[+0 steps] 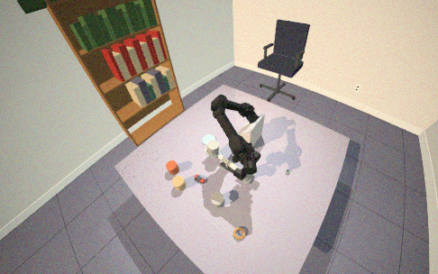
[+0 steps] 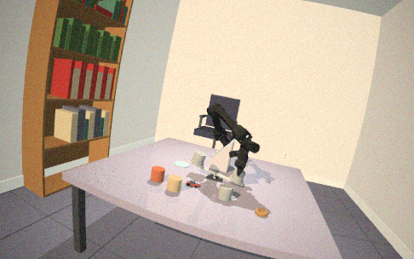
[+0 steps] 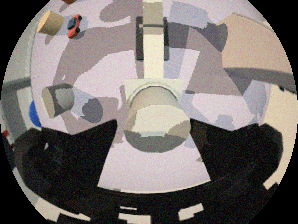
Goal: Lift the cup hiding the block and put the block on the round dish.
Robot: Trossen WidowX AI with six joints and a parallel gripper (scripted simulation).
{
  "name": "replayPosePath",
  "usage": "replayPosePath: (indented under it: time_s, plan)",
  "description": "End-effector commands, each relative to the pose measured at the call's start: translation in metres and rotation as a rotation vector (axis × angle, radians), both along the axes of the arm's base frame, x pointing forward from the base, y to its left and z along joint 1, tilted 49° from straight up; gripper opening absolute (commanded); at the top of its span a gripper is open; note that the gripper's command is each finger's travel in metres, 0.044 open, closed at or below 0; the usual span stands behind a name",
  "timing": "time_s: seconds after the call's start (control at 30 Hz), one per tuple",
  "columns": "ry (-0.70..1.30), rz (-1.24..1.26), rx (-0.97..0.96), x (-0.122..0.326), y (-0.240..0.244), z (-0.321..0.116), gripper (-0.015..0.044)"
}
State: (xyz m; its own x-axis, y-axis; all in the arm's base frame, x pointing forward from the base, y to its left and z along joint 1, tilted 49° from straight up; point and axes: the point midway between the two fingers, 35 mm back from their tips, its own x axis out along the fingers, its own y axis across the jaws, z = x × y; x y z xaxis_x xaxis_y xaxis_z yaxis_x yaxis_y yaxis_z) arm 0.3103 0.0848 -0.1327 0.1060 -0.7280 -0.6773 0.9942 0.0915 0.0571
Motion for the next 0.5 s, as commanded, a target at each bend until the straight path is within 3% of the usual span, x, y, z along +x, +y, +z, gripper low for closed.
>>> replayPosePath:
  time_s: [0.0,0.47]
  plan:
    - [0.013,0.004,-0.013,-0.003,-0.008,-0.008,0.0440]
    - [0.012,0.003,-0.016,-0.002,-0.020,-0.017,0.0427]
